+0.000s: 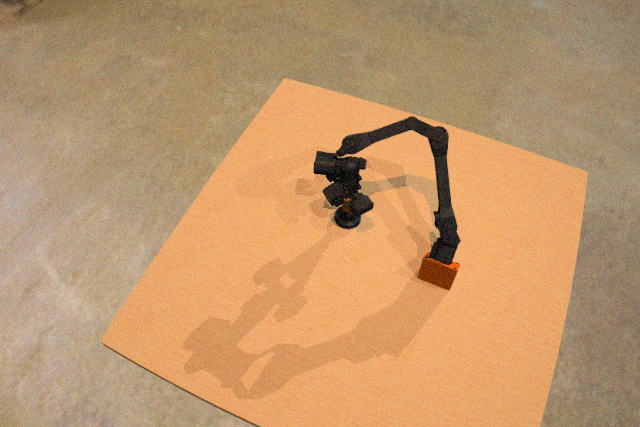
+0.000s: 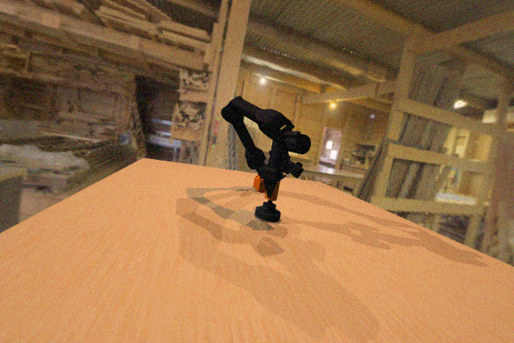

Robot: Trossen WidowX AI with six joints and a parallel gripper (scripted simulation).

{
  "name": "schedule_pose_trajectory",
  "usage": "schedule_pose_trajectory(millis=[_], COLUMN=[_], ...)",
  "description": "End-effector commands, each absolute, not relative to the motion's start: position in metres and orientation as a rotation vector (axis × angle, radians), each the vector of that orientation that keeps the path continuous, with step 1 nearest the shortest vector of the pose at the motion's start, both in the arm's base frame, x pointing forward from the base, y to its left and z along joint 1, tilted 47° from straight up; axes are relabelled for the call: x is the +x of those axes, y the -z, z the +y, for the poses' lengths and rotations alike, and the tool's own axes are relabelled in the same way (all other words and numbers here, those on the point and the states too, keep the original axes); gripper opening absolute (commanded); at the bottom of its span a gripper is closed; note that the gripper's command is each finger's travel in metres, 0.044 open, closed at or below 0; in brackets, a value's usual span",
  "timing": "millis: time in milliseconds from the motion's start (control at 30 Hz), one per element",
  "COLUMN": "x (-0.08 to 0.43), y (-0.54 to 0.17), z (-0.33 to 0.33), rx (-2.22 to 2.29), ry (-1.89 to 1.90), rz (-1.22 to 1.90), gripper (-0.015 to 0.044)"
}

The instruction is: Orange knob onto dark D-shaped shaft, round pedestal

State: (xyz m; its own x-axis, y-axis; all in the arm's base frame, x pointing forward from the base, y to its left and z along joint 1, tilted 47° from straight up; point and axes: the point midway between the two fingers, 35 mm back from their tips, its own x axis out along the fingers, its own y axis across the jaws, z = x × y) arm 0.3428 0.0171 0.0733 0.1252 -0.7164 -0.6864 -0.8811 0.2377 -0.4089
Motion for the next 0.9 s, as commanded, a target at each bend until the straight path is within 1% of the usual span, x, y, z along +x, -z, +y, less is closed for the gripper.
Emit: schedule_pose_trajectory(millis=[0, 300, 533, 867], x=[0.3433, 0.3441, 0.3445, 0.3434], y=[-0.0735, -0.0765, -0.0758, -0.0736], z=[0.0167, 0.0204, 0.0209, 0.0177], rx=[-1.520, -1.527, -1.676, -1.676], ry=[-0.234, -0.242, -0.416, -0.416], rz=[1.626, 1.627, 1.643, 1.643], gripper=[0.0000, 0.0000, 0.0000, 0.0000])
